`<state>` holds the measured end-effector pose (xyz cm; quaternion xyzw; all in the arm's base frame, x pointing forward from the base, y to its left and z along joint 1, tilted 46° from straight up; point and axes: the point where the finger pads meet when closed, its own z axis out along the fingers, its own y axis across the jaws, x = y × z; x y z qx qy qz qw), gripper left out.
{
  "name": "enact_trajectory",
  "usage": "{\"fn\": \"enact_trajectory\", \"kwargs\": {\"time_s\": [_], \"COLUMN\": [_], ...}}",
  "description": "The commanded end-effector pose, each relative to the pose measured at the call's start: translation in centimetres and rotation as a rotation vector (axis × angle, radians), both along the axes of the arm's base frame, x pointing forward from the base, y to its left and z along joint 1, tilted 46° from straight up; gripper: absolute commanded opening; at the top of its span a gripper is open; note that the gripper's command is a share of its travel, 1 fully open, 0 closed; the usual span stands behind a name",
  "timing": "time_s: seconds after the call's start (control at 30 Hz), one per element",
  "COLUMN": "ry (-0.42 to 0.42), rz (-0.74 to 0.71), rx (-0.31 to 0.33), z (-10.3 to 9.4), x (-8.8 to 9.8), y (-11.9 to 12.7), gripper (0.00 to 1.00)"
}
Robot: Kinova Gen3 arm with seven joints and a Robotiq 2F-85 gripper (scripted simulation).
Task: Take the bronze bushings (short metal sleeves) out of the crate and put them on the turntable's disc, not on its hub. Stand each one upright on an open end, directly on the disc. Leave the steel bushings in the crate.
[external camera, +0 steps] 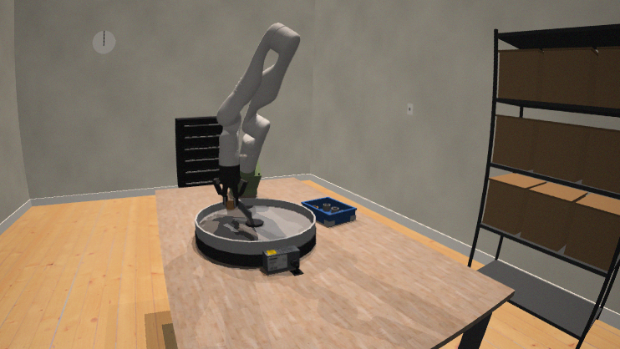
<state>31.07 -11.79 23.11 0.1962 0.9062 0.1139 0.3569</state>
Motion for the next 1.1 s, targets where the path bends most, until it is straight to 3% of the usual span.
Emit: {"fn": "enact_trajectory", "kwargs": {"time_s": [0.0, 1.07], "ry": [-0.001, -0.001], "rz": [0.0, 0.001], "rx": [0.0, 0.0], "z": [0.02, -0.44], "x": [0.0, 0.49], "y": [-0.02, 0.02], "gripper": [0.0, 0.0]}}
